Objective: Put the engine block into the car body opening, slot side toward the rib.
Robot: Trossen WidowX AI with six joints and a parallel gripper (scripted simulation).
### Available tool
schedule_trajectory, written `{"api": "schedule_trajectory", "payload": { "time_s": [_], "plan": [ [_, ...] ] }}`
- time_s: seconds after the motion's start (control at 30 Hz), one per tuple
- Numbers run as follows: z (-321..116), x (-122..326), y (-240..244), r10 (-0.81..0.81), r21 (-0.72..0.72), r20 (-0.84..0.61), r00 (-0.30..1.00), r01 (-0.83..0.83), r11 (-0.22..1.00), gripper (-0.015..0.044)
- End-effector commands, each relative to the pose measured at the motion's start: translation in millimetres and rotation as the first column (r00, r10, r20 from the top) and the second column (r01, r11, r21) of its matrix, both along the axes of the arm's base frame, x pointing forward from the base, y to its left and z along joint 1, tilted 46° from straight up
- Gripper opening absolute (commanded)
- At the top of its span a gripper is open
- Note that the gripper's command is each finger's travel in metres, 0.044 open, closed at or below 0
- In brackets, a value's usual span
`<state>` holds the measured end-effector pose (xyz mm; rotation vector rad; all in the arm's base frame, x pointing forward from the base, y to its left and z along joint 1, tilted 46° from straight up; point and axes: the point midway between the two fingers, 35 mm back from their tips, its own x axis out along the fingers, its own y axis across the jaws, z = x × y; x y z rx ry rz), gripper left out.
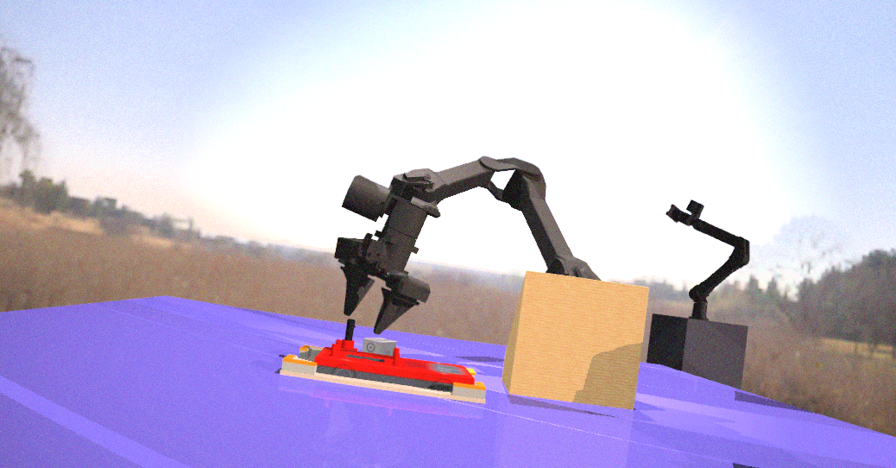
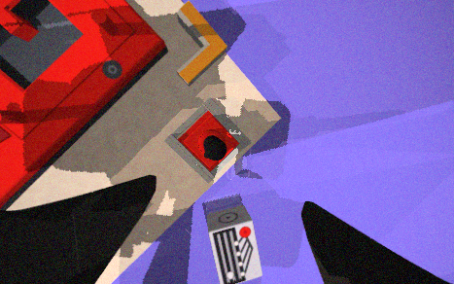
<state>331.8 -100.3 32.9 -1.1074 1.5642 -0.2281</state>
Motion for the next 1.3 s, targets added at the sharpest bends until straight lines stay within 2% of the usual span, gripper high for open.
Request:
{"api": "schedule_trajectory", "payload": {
  "time_s": [0.0,0.33,0.53,0.67,1.27],
  "plan": [
    [13,-3,2,0.018,0.018,-0.101,0.995,-0.016,1.000,0.0440],
    [61,-29,5,0.060,0.069,-0.402,0.913,-0.035,0.997,0.0440],
    [66,-24,0,0.061,0.070,-0.407,0.911,-0.035,0.997,0.0440],
    [44,-29,-23,0.060,0.068,-0.407,0.911,-0.035,0.997,0.0440],
    [22,-34,-45,0.060,0.067,-0.407,0.911,-0.035,0.997,0.0440]
  ]
}}
